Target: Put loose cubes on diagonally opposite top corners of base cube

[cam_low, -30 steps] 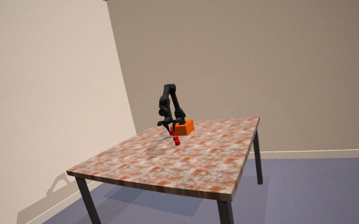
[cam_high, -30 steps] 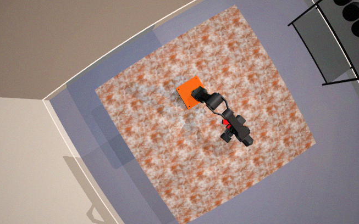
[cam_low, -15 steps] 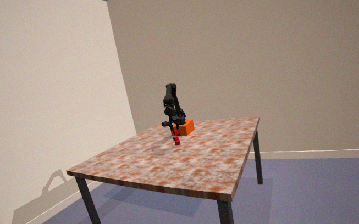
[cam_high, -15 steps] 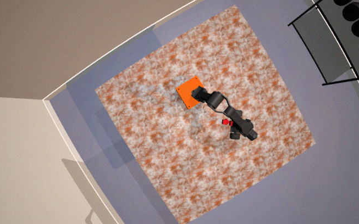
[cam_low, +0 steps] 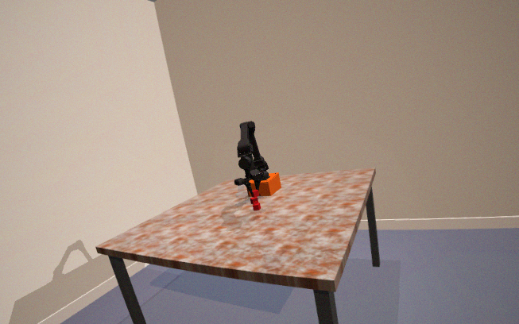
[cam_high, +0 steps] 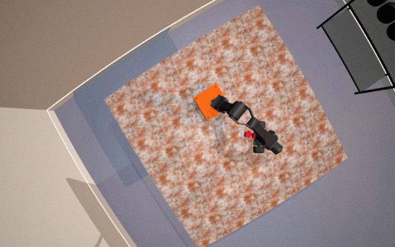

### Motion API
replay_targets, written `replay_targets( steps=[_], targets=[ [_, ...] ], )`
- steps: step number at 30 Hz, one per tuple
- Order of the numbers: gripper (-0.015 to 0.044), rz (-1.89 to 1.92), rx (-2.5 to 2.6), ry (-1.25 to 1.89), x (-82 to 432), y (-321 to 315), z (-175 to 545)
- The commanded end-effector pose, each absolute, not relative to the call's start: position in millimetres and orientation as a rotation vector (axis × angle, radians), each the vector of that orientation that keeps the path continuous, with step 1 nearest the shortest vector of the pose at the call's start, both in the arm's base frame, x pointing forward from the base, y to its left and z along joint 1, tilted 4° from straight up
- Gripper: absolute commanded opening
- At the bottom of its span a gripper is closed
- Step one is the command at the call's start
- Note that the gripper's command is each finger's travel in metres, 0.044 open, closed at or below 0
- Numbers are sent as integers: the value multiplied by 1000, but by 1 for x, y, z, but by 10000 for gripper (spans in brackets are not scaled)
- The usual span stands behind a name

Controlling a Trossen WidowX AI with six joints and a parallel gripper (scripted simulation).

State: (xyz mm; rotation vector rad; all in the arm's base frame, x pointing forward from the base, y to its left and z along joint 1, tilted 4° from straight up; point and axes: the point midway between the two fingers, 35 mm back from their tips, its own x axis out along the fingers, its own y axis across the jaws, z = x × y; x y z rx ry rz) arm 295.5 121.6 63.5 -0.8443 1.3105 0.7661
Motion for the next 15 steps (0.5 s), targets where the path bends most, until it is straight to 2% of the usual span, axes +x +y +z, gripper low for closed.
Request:
replay_targets(
  steps=[1, 15],
  targets=[
    [105, 773, -824, 1322, 294, 122, 48],
    [105, 773, -822, 1322, 294, 122, 46]
  ],
)
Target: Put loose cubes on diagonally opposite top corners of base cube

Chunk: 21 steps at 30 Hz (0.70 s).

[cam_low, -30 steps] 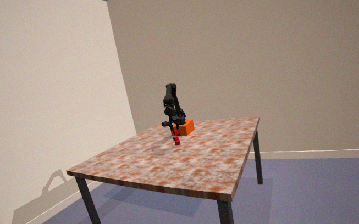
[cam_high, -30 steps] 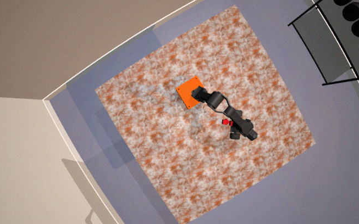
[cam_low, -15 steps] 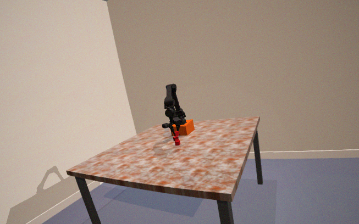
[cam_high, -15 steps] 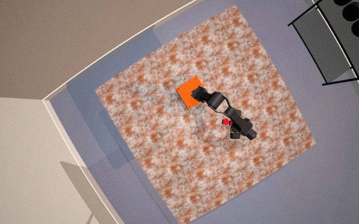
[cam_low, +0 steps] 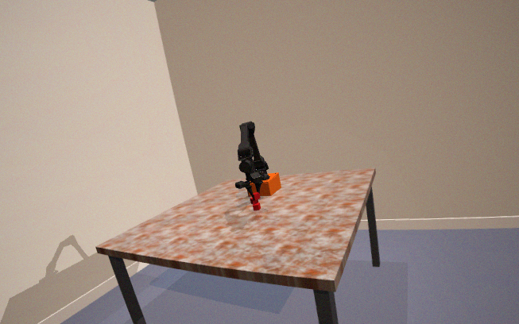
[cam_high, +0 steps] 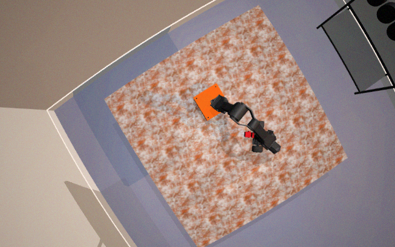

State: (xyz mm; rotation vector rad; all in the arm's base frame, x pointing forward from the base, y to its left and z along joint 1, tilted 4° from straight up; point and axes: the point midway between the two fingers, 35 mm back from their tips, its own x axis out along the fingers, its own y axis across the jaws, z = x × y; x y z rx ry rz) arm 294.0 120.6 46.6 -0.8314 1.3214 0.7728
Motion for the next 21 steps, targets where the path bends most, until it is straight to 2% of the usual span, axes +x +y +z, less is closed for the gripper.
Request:
replay_targets(
  steps=[1, 21],
  targets=[
    [105, 773, -823, 1322, 294, 122, 44],
    [105, 779, -868, 1322, 298, 123, 17]
  ],
)
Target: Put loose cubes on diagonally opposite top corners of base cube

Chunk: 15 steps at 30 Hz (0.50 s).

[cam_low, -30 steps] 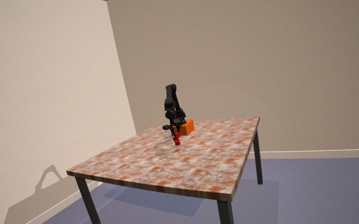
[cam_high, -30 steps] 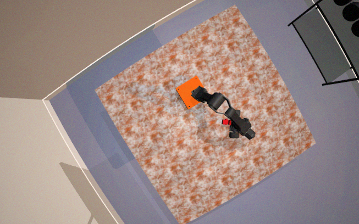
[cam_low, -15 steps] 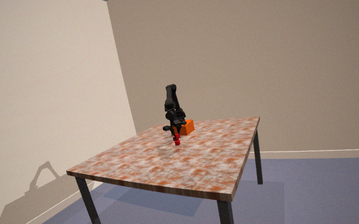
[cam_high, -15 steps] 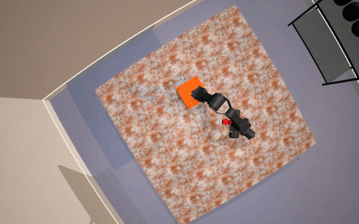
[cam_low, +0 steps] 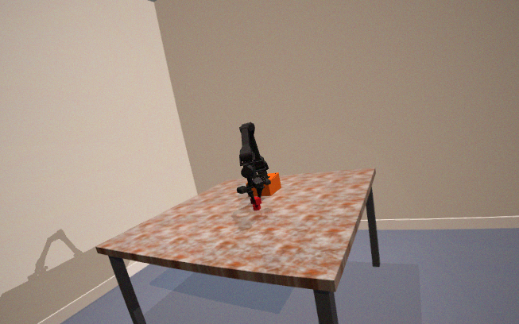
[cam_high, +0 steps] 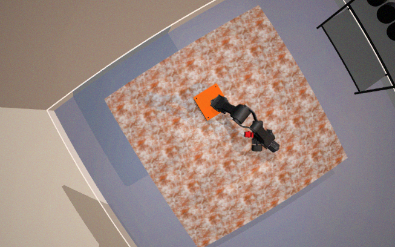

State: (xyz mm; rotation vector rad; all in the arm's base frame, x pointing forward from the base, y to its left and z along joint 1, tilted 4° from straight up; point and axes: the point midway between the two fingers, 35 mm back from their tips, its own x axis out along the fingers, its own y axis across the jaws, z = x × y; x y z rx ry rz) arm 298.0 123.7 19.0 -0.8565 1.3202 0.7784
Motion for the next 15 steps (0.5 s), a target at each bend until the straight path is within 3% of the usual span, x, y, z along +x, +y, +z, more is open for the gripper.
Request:
replay_targets(
  steps=[1, 15],
  targets=[
    [105, 779, -868, 1322, 298, 123, 17],
    [105, 778, -867, 1323, 298, 123, 15]
  ],
)
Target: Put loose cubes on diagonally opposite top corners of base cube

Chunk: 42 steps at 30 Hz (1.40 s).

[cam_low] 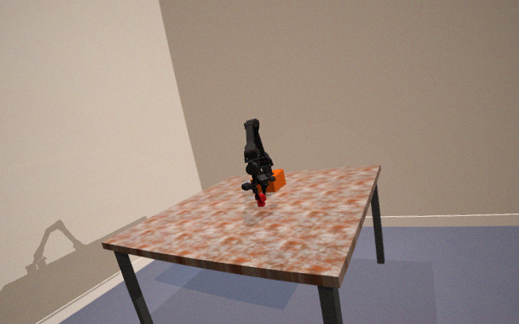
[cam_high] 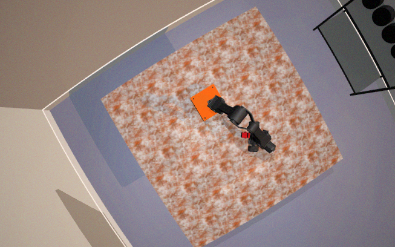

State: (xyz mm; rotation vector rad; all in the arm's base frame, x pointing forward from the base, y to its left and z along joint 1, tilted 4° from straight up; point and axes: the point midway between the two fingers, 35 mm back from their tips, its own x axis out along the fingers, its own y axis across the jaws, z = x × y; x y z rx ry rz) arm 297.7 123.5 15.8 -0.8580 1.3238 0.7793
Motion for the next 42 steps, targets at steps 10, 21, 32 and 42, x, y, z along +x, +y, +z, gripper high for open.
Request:
replay_targets(
  steps=[10, 21, 32, 42],
  targets=[
    [184, 778, -867, 1323, 298, 123, 15],
    [205, 779, -858, 1324, 297, 124, 26],
    [205, 779, -858, 1324, 295, 124, 41],
    [205, 779, -858, 1324, 294, 124, 55]
  ],
)
